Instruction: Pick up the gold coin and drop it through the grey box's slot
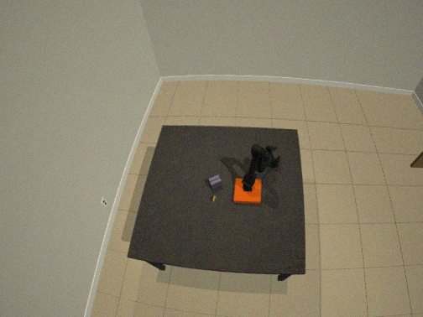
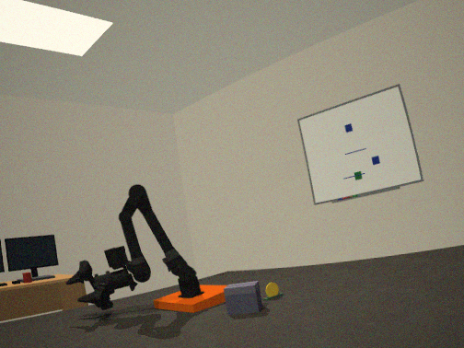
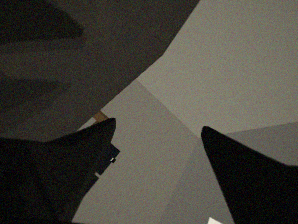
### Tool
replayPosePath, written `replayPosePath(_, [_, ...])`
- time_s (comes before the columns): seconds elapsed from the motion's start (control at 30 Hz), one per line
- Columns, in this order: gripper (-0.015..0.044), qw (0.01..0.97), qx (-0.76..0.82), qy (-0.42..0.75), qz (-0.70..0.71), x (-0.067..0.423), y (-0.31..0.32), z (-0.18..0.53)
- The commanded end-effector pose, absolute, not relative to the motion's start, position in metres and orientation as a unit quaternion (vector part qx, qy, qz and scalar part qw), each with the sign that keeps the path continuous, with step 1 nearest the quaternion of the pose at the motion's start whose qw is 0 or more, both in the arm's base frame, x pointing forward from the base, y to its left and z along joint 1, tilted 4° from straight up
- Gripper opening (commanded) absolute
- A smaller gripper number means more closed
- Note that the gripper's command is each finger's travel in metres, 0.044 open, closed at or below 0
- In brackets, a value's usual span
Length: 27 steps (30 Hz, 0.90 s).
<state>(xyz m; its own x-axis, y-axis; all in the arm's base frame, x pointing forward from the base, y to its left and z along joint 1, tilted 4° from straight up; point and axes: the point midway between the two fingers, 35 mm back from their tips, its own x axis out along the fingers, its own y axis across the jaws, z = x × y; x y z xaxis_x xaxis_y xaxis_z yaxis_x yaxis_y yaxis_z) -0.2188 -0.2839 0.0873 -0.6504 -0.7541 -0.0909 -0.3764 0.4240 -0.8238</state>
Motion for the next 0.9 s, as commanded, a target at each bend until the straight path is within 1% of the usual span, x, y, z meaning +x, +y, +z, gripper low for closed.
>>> replayPosePath(0.0, [0.0374, 0.232, -0.349, 0.811, -0.409, -0.218, -0.285, 0.087])
replayPosePath(0.1, [0.0295, 0.251, -0.354, 0.801, -0.412, -0.211, -0.297, 0.086])
replayPosePath(0.27, [0.0164, 0.310, -0.369, 0.769, -0.420, -0.180, -0.335, 0.083])
replayPosePath(0.33, [0.0161, 0.328, -0.380, 0.756, -0.419, -0.167, -0.346, 0.084])
replayPosePath(0.47, [0.0161, 0.384, -0.419, 0.711, -0.415, -0.122, -0.378, 0.091])
replayPosePath(0.57, [0.0161, 0.420, -0.431, 0.690, -0.402, -0.092, -0.391, 0.089])
replayPosePath(0.63, [0.0161, 0.455, -0.440, 0.672, -0.384, -0.062, -0.401, 0.084])
replayPosePath(0.7, [0.0161, 0.477, -0.419, 0.667, -0.391, -0.052, -0.399, 0.084])
replayPosePath(0.87, [0.0161, 0.565, -0.433, 0.625, -0.321, 0.038, -0.405, 0.072])
